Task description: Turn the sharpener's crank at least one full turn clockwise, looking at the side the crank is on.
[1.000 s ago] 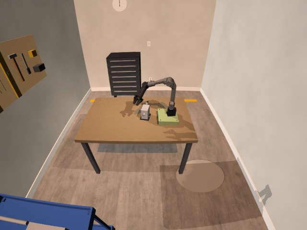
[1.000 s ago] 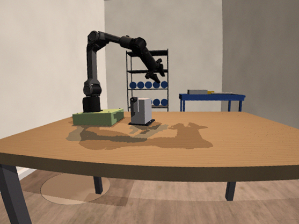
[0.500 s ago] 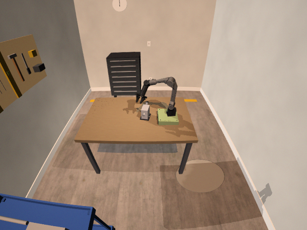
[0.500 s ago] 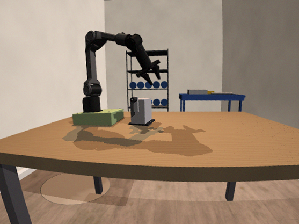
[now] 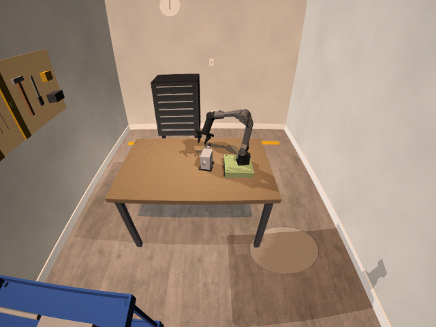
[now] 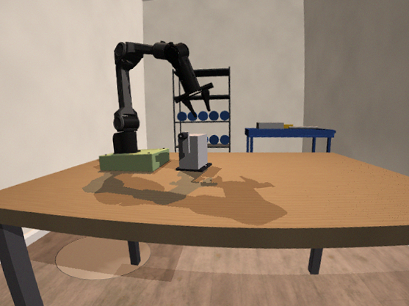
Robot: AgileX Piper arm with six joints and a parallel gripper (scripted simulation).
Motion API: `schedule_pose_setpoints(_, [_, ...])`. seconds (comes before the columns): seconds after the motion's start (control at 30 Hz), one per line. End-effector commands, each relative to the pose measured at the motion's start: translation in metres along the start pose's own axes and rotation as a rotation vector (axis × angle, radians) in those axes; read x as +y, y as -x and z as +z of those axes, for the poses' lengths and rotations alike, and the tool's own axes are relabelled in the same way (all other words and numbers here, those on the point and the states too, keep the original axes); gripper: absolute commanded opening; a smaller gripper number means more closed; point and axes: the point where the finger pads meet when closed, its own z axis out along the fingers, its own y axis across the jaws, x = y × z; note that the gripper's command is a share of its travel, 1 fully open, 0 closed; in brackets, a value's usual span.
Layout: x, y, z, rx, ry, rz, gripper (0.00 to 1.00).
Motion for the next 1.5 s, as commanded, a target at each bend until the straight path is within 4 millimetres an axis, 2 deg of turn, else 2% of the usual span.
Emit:
schedule_pose_setpoints(0.0, [-0.006, 0.007, -0.006, -0.033, -0.020, 0.049, 0.69])
schedule_pose_setpoints(0.33, [-0.043, 0.036, -0.023, -0.137, -0.106, 0.232, 0.69])
schedule_pose_setpoints(0.4, [-0.043, 0.036, -0.023, -0.137, -0.106, 0.232, 0.69])
schedule_pose_setpoints(0.73, [-0.080, 0.063, -0.044, -0.276, -0.183, 0.446, 0.69])
schedule_pose_setpoints(0.8, [-0.088, 0.068, -0.048, -0.275, -0.186, 0.446, 0.69])
schedule_pose_setpoints(1.47, [-0.098, 0.078, -0.003, -0.272, -0.188, 0.447, 0.69])
